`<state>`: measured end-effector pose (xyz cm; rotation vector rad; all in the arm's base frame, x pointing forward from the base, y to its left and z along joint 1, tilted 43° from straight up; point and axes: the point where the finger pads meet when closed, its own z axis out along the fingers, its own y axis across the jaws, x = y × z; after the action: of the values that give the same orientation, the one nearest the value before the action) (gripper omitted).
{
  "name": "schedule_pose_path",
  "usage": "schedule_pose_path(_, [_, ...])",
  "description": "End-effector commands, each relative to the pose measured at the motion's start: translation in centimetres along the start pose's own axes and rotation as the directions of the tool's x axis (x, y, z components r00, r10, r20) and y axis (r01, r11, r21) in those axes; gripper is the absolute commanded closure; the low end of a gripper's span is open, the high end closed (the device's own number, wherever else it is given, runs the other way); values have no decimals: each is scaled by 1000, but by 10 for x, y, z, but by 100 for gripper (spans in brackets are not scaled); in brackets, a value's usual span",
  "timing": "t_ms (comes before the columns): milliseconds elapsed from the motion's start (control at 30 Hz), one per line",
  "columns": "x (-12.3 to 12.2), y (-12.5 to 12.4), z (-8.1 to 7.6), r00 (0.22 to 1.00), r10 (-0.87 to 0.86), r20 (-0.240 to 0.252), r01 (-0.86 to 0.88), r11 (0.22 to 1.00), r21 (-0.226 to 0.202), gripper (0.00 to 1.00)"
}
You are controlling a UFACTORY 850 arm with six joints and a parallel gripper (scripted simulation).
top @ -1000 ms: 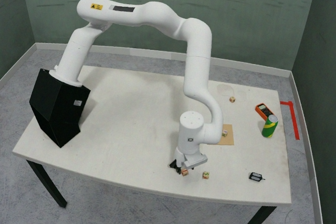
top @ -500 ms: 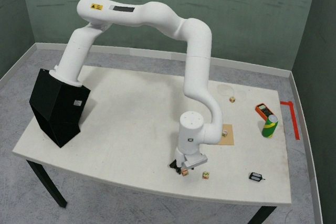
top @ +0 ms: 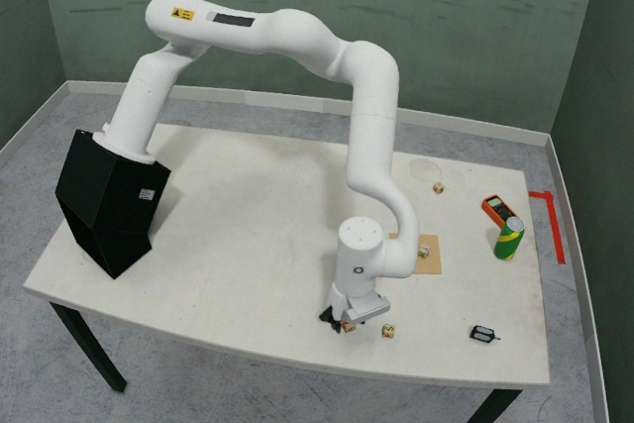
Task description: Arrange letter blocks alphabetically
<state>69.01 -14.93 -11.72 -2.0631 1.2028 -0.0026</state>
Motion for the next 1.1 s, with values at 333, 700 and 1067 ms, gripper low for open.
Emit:
schedule_pose_path(333, [1,-1,11,1000,-1,-2,1,1000,1,36])
schedule_pose_path(700, [1,-1,11,1000,-1,-2,1,1000,1,36])
schedule_pose_path(1067, [1,-1,11,1000,-1,-2,1,1000,1,36])
